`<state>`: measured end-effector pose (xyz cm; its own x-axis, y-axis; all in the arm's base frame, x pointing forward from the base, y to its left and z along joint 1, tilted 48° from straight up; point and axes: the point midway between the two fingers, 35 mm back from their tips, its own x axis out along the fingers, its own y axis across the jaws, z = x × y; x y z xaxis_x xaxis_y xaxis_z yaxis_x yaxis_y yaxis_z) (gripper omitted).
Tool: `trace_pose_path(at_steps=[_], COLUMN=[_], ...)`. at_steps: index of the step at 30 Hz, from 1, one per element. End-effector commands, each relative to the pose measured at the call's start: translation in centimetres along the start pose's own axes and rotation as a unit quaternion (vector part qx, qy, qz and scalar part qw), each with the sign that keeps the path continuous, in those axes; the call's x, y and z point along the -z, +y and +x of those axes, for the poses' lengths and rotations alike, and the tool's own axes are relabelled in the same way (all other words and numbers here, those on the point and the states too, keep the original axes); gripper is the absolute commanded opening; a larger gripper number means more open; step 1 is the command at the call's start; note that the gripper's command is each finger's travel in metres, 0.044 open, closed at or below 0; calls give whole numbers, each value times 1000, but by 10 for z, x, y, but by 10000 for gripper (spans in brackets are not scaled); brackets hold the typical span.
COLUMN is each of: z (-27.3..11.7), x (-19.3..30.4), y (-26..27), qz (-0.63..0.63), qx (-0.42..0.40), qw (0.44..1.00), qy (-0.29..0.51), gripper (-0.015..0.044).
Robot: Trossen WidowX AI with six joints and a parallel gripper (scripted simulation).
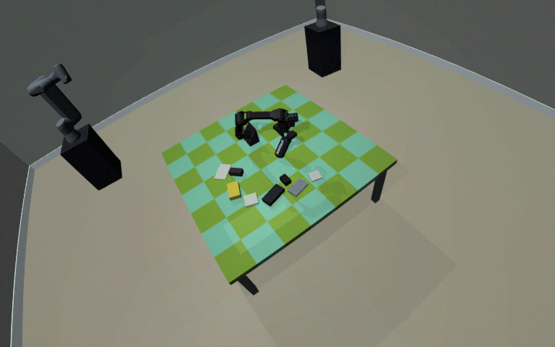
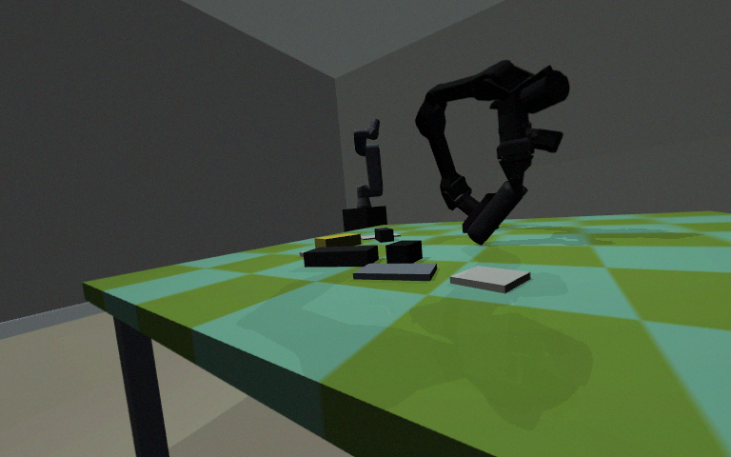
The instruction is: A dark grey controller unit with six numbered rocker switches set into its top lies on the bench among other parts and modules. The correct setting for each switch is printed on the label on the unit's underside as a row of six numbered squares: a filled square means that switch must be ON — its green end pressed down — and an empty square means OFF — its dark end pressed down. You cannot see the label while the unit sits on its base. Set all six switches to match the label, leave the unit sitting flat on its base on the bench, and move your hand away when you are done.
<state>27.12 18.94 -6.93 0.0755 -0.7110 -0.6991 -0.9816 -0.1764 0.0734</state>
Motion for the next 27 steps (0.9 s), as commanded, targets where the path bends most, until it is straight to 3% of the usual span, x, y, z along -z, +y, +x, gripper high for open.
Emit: trace_pose_path(at_steps=[1, 27], z=[11, 26], x=[-1, -15], y=[1, 1], qz=[1, 2], qx=[-12, -12], qw=[1000, 1000], qy=[9, 9], gripper=[338, 338])
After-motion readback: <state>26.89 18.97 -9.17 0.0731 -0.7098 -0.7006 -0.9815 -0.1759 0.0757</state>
